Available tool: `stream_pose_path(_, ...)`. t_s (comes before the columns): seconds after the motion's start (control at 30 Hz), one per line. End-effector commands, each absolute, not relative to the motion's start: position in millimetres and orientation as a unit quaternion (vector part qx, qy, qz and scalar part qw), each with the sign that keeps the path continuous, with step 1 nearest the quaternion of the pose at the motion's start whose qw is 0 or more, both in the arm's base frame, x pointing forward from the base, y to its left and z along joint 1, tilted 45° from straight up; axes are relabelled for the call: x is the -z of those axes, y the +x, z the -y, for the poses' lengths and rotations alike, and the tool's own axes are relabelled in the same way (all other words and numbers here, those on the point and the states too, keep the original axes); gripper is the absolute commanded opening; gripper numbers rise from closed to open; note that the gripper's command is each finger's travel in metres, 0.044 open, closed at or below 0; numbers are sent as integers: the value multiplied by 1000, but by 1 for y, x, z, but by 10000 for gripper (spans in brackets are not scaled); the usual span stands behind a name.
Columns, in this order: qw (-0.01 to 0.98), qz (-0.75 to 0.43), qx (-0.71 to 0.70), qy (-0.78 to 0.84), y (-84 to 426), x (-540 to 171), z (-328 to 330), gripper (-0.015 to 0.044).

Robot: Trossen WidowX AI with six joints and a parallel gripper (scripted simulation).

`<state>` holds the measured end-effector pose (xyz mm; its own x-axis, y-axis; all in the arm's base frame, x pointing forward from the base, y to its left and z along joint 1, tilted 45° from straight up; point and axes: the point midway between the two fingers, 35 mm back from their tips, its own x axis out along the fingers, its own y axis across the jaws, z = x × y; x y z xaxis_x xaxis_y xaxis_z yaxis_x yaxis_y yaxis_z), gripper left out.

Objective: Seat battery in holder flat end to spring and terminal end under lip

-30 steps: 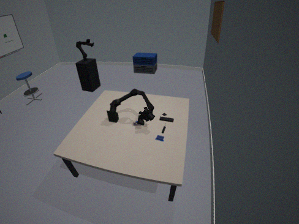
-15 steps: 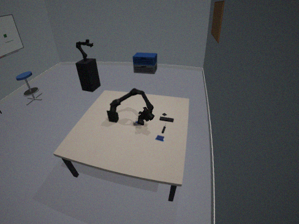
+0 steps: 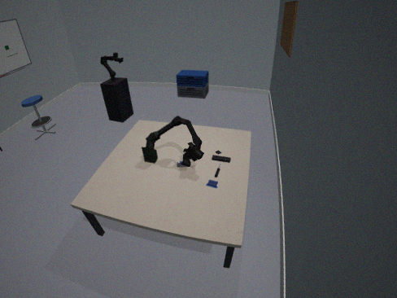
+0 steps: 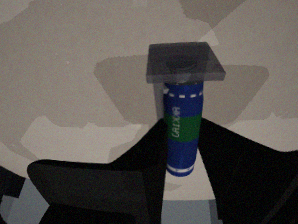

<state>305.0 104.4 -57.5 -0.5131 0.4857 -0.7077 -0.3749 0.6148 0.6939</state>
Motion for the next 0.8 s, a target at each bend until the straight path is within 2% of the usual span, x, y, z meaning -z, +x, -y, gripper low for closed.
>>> stream_pose_path(0.0,512,-739,-437,42,311,60,-106,74)
stream_pose_path(0.77,552,-710,-433,65,308,63,-106,74)
